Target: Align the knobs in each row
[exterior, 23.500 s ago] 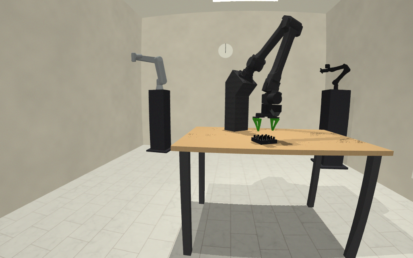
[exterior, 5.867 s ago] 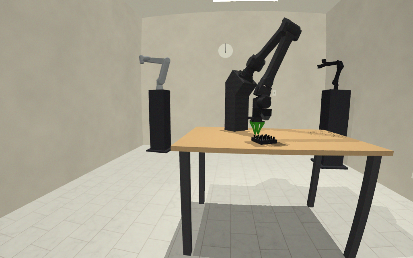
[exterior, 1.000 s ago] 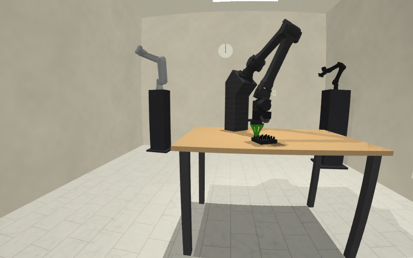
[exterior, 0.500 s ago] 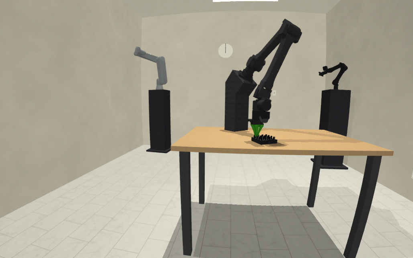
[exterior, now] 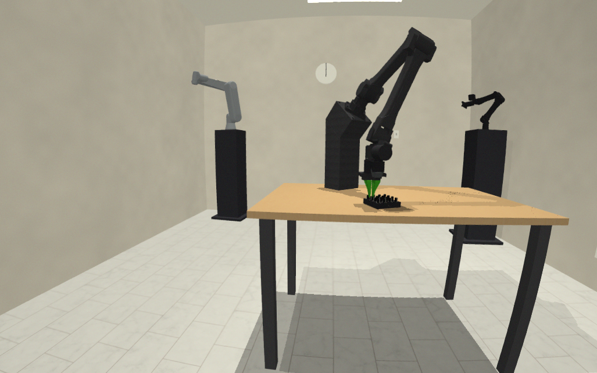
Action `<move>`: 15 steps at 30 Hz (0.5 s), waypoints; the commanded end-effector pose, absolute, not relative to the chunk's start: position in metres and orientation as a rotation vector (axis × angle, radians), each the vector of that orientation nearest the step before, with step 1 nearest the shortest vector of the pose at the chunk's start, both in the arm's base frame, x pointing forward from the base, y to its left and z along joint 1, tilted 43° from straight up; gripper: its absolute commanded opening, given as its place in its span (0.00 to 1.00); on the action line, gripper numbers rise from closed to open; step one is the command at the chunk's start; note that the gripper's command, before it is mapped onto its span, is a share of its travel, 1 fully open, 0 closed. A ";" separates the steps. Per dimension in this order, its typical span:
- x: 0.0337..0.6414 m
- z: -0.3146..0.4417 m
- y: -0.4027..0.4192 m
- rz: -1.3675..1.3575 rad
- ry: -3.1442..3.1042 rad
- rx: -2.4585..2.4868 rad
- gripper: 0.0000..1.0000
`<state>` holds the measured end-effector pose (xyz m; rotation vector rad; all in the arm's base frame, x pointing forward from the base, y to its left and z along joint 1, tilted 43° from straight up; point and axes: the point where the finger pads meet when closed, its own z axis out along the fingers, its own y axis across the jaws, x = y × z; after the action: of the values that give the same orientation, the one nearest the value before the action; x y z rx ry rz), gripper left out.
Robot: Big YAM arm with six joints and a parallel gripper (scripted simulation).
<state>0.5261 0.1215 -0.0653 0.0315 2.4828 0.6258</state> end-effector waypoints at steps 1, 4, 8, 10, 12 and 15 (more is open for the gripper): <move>0.532 -0.067 0.120 0.659 2.482 0.172 0.07; 0.532 -0.067 0.120 0.689 2.486 0.265 0.07; 0.532 -0.067 0.119 0.729 2.487 0.397 0.07; 0.531 -0.067 0.119 0.750 2.486 0.465 0.07; 0.531 -0.067 0.119 0.771 2.482 0.534 0.07; 0.531 -0.067 0.119 0.781 2.480 0.567 0.07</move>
<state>0.5263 0.1231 -0.0642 0.4385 2.4964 0.7680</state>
